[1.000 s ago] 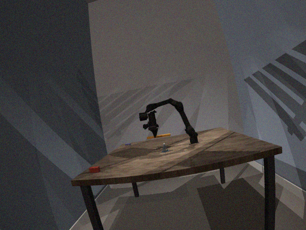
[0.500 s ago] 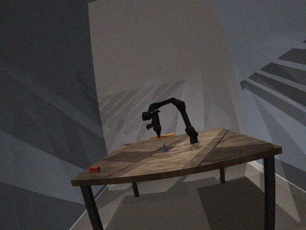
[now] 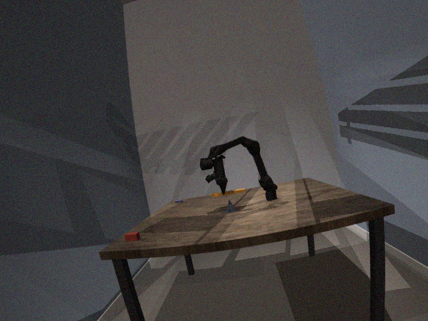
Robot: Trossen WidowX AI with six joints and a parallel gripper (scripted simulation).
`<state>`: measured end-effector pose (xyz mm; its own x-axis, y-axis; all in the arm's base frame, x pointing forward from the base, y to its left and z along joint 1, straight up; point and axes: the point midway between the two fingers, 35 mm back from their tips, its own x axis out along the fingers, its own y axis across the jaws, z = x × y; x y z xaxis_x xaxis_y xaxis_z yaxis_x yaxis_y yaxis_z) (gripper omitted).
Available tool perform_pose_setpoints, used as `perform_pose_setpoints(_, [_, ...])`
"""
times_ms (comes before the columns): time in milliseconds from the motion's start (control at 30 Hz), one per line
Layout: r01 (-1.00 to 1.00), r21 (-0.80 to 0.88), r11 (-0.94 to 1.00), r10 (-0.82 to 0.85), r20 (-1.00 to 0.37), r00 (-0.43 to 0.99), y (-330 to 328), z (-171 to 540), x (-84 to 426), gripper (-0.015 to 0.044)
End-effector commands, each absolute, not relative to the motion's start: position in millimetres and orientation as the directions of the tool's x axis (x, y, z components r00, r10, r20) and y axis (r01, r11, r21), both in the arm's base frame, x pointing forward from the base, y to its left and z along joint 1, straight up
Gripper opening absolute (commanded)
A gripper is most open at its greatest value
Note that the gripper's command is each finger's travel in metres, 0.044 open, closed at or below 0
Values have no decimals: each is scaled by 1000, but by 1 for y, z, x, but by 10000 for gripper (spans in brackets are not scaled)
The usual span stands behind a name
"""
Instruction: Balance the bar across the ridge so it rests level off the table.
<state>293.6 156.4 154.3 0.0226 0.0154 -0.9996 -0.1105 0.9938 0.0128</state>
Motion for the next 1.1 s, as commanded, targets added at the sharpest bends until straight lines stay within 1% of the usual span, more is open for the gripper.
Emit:
perform_pose_setpoints(0, [-106, 10, 994, 13, -1000, 23, 157, 147, 293, 0])
perform_pose_setpoints(500, [-107, 10, 994, 12, -1000, 23, 156, 124, 293, 0])
perform_pose_setpoints(1067, [-107, 10, 994, 12, -1000, 23, 156, 124, 294, 0])
